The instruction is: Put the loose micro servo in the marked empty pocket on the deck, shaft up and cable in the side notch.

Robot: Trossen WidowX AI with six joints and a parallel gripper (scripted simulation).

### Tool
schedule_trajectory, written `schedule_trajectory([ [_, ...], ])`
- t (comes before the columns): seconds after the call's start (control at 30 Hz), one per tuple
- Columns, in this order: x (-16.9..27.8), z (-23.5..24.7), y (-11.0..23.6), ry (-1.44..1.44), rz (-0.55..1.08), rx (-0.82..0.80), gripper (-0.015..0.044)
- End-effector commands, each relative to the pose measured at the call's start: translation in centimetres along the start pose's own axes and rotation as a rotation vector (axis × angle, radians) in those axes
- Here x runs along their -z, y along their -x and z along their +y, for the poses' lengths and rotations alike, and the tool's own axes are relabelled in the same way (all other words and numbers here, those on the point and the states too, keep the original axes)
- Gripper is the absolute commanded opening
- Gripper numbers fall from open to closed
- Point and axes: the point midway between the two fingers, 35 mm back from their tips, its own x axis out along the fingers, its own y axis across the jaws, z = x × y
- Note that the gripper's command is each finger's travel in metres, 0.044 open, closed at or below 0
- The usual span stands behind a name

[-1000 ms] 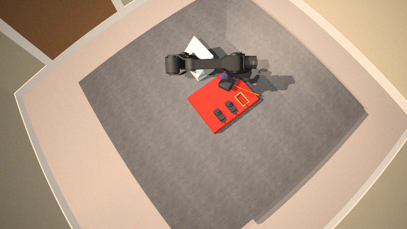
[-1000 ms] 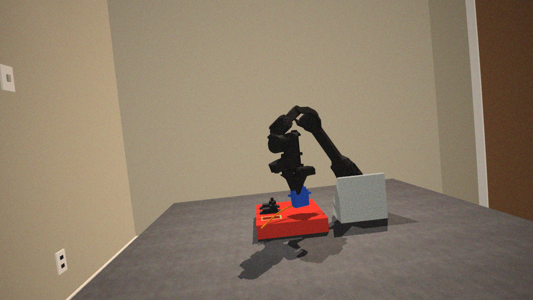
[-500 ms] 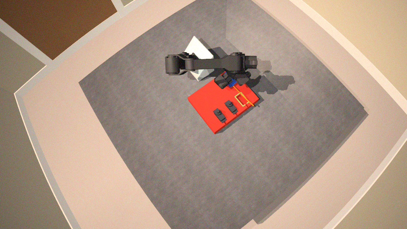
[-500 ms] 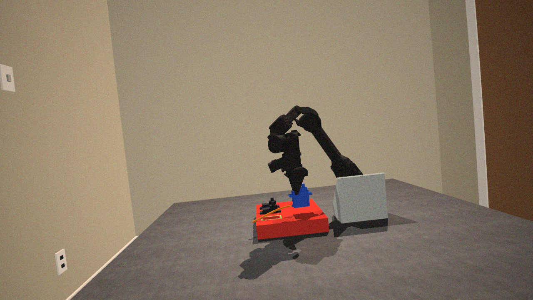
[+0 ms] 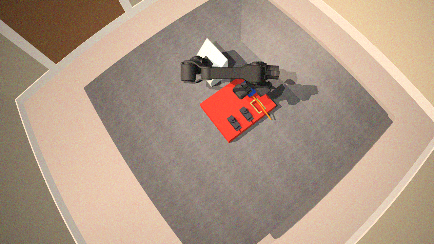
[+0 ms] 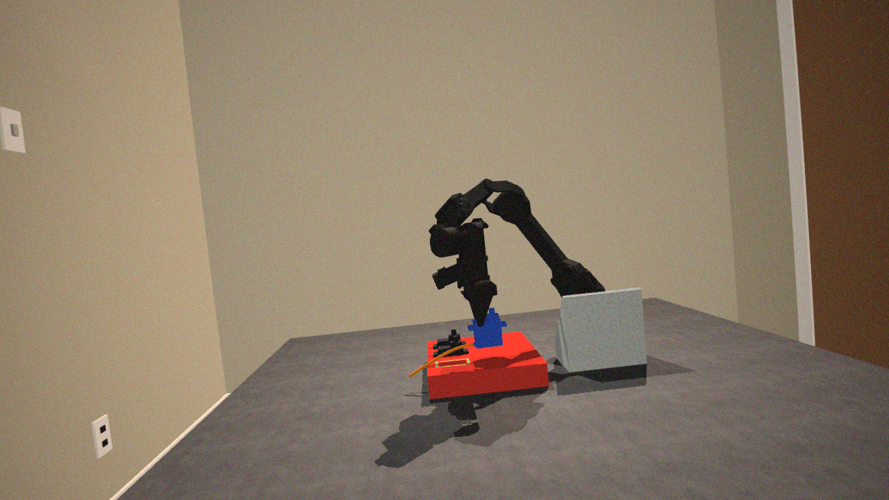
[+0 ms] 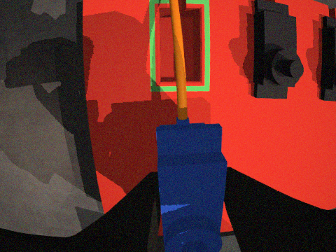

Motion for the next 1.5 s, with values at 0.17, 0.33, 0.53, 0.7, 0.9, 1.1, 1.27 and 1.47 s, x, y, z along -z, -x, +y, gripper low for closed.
schedule_trajectory([
  [0.17, -3.8, -0.2, 0.1, 0.002, -0.005, 0.0, 0.0],
  [0.33, -5.6, -0.3, 0.1, 0.001, -0.006, 0.0, 0.0],
  [0.53, -7.5, -0.4, 0.2, -0.026, -0.007, 0.0, 0.0],
  [0.7, -8.0, -0.5, 0.1, -0.04, -0.007, 0.0, 0.0],
  [0.9, -8.0, -0.5, -0.5, -0.04, -0.007, 0.0, 0.0],
  [1.1, -8.1, -0.5, -1.4, -0.04, -0.007, 0.001, 0.0],
  [1.27, -8.1, -0.5, -1.8, -0.04, -0.007, 0.001, 0.0],
  [1.47, -8.1, -0.5, -1.8, -0.04, -0.007, 0.001, 0.0],
])
